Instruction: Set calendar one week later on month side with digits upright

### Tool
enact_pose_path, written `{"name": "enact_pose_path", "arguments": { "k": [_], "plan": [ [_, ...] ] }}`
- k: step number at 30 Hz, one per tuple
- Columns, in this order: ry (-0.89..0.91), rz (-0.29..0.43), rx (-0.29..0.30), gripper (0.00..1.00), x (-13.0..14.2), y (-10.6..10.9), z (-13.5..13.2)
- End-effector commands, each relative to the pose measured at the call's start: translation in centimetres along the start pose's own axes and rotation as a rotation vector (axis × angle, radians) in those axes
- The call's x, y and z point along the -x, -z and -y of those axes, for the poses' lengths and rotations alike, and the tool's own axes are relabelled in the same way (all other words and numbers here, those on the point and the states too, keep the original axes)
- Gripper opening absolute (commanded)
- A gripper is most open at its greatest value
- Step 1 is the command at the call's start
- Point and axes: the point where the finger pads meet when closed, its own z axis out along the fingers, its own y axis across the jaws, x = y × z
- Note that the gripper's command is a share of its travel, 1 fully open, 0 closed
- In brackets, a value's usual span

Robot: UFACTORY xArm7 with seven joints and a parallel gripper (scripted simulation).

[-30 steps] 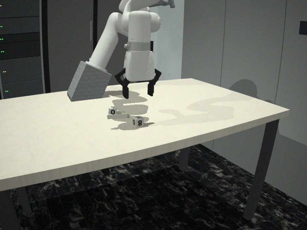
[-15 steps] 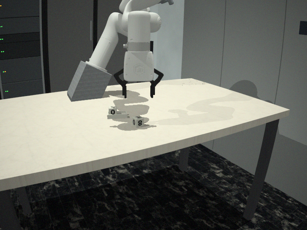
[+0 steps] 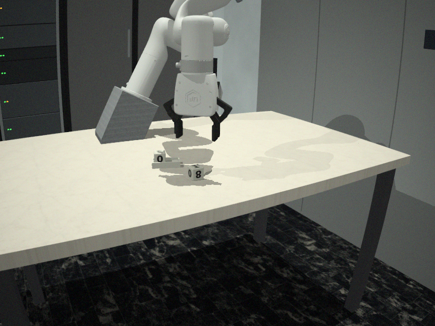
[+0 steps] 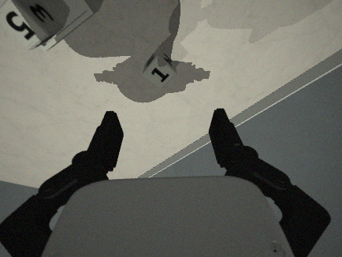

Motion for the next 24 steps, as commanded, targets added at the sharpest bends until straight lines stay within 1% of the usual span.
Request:
{"name": "enact_pose_path", "arguments": {
  "k": [1, 9, 12, 13, 14, 24],
  "plan": [
    [-0.165, 0.001, -0.011, 1.0, 0.35, 0.19, -0.18],
    [-0.385, 0.001, -0.011, 1.0, 0.6, 0.21, -0.38],
    [-0.407, 0.002, -0.011, 1.0, 0.63, 0.21, -0.41],
    [-0.485, 0.002, -0.011, 1.0, 0.72, 0.22, -0.48],
    [-0.491, 0.002, -0.011, 1.0, 0.72, 0.22, -0.49],
    [-0.745, 0.003, -0.011, 1.0, 1.01, 0.26, -0.77]
  ]
}}
